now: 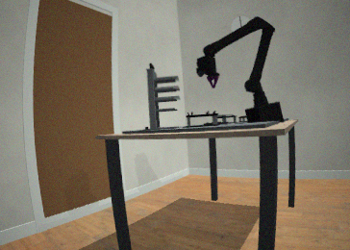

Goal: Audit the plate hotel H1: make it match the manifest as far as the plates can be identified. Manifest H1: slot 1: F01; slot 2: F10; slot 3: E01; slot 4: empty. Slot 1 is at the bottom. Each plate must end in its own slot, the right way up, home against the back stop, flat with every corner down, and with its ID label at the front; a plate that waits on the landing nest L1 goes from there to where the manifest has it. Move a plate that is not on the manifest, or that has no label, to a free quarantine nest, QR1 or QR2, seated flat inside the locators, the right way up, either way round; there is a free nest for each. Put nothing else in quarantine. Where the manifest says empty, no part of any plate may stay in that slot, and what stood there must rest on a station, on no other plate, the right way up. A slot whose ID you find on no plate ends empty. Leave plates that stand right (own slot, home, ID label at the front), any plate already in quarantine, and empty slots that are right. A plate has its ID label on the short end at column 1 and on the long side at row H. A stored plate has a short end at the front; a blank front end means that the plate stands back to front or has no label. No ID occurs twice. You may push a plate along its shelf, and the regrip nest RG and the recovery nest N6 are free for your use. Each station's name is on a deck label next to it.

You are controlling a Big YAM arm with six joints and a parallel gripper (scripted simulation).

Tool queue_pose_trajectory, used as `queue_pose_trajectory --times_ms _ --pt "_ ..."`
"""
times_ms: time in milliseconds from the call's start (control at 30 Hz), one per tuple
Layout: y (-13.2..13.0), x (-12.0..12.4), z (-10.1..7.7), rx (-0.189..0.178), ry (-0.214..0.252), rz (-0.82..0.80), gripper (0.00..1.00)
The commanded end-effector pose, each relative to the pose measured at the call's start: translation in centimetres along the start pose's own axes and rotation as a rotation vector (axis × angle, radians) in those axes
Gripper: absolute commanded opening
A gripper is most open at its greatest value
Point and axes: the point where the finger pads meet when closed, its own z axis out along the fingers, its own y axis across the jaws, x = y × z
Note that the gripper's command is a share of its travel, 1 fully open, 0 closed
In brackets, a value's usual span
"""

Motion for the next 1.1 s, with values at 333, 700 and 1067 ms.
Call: queue_pose_trajectory --times_ms 333,700,1067 --pt "4.1 -0.9 -0.9 -0.009 -0.07 -0.003 0.0" --pt "7.8 -0.9 -1.0 -0.056 -0.232 -0.079 0.0" --pt "10.9 -0.8 -1.1 -0.096 -0.364 -0.14 0.0"
